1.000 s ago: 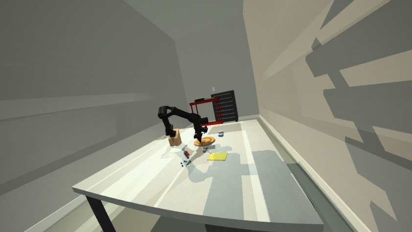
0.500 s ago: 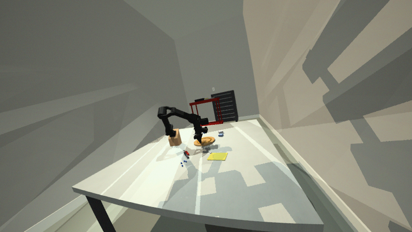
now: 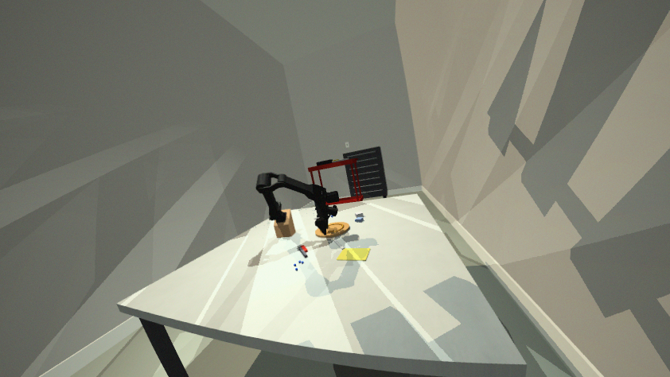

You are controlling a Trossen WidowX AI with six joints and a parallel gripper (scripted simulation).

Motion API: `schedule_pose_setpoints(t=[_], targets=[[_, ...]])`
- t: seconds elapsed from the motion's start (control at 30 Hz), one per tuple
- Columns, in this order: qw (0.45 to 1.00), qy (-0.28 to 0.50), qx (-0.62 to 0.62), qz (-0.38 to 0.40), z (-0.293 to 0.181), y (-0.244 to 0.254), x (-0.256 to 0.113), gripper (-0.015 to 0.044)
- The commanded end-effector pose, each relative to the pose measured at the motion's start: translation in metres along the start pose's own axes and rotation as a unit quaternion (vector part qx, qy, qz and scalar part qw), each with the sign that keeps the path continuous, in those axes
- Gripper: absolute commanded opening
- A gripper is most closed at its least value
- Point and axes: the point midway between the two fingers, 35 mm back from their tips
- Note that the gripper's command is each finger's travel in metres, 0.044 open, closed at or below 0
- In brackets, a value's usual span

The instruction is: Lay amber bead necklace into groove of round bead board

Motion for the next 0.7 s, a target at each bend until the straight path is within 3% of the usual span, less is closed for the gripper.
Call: schedule_pose_setpoints(t=[0.0, 0.5, 0.67], targets=[[1.000, -0.001, 0.000, -0.003, 0.000, 0.000, -0.003, 0.0440], [1.000, -0.001, 0.000, -0.003, 0.000, 0.000, -0.003, 0.0440], [0.999, -0.002, -0.050, -0.002, 0.009, 0.002, -0.025, 0.0309]])
Point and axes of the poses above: the point midway between the two fingers, 35 mm back from their tips, its own x axis out along the fingers, its own y axis across the jaws, z = x × y, and after that the axes turned 5 degrees about x, right-handed
